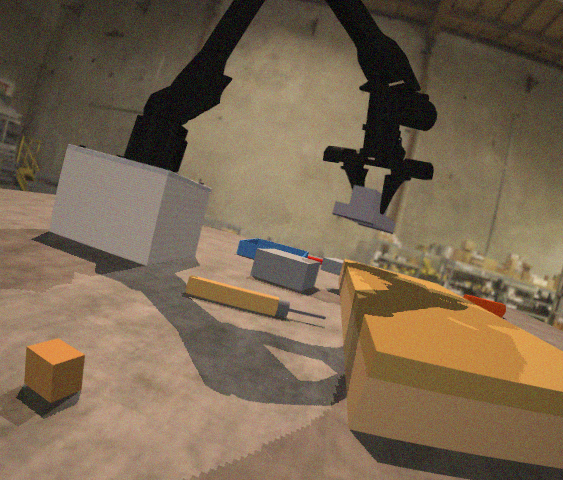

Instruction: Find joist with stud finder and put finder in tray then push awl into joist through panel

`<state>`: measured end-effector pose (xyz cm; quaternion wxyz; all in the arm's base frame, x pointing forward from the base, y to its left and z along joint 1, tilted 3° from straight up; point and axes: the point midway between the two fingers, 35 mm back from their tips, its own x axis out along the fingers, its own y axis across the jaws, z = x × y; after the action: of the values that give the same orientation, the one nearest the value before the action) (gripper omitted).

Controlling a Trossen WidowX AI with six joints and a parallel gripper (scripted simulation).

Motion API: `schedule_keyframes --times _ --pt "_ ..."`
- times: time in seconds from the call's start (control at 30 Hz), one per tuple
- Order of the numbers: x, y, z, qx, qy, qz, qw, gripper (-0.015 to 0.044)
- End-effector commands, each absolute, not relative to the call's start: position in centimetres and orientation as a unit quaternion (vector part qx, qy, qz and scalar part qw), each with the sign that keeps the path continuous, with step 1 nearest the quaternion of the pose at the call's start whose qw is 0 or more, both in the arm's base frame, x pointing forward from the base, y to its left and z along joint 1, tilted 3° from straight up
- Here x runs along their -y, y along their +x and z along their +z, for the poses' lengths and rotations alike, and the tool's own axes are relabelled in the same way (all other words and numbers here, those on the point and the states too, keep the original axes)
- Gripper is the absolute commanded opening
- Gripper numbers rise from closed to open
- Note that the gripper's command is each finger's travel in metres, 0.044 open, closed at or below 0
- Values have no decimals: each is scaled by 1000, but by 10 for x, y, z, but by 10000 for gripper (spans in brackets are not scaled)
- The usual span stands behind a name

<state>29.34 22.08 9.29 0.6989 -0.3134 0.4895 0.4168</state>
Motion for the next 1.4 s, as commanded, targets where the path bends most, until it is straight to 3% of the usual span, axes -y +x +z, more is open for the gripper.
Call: schedule_keyframes --times 0.0,0.83,1.37 --pt "-237 277 94 -478 -328 434 690 0" --pt "-316 150 84 -401 -419 556 595 0" --pt "-322 149 57 -398 -421 560 592 0"
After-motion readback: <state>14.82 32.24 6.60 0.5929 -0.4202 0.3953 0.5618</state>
